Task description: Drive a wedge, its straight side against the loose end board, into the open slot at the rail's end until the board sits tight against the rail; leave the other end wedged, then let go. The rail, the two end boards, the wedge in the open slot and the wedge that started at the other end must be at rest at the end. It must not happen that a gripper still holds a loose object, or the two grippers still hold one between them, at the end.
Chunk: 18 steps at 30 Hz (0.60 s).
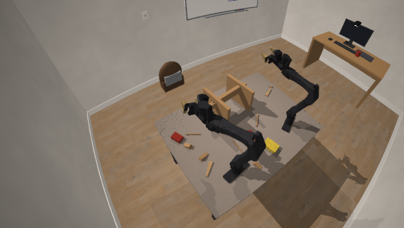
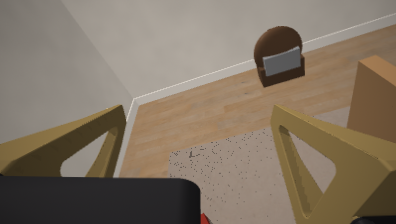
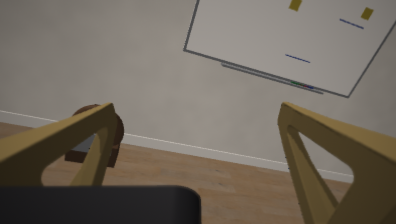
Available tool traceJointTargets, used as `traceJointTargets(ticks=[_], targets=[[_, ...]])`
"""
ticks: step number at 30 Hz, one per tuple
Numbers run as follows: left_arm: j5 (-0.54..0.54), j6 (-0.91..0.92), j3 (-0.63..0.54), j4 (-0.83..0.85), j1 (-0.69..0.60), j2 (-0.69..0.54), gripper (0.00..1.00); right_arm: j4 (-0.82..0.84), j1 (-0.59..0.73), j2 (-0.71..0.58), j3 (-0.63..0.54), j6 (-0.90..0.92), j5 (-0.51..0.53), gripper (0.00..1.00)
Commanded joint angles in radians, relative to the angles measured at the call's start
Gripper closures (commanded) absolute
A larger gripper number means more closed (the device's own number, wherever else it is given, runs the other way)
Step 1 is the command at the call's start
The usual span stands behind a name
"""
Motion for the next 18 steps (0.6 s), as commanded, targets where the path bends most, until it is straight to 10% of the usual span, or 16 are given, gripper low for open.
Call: traceJointTargets(ticks=[1,18], targets=[[-0.065,-0.094,-0.019,-0.012,-0.033,-0.061,0.00,-0.035,0.048,-0.050,-0.018,0.082,-0.028,0.00],[-0.259,-0.357,-0.040,-0.034,-0.159,-0.194,0.00,-0.160,0.270,-0.149,-0.119,0.300,-0.091,0.00]])
